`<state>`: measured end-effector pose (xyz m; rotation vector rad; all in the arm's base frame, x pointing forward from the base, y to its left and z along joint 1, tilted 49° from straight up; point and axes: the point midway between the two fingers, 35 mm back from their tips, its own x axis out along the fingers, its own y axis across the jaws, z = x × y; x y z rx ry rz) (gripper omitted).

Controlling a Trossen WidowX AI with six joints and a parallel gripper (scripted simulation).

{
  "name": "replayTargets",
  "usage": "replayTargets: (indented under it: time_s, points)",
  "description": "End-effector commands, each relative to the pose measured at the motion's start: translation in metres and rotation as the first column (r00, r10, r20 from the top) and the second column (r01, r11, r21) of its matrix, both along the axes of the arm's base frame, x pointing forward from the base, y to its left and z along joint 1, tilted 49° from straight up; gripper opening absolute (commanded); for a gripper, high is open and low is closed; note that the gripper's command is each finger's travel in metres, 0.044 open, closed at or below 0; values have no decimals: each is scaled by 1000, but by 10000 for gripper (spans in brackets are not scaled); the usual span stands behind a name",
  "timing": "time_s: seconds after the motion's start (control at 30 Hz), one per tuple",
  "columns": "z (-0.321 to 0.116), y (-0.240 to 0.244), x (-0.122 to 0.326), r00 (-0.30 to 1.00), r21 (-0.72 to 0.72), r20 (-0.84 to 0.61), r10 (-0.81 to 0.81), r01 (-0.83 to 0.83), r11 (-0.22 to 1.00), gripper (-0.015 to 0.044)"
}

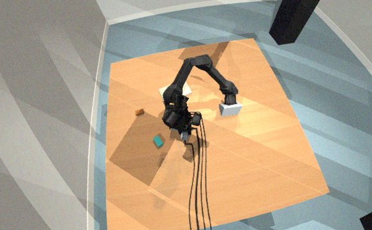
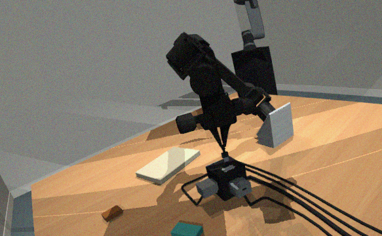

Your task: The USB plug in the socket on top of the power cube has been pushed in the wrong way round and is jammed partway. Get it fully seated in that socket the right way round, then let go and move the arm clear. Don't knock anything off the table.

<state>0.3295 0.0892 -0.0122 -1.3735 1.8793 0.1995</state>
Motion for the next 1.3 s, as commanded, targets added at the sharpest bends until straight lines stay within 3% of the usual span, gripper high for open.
replayTargets:
  time_s: [0.0, 0.6, 1.27]
  points:
    - [0, -1, 0, 996, -7, 65, -59, 60, 998, 0]
    - [0, -1, 0, 850, 17, 402, -341, 365, 931, 0]
    - [0, -1, 0, 476, 165, 690, -545, 630, 759, 0]
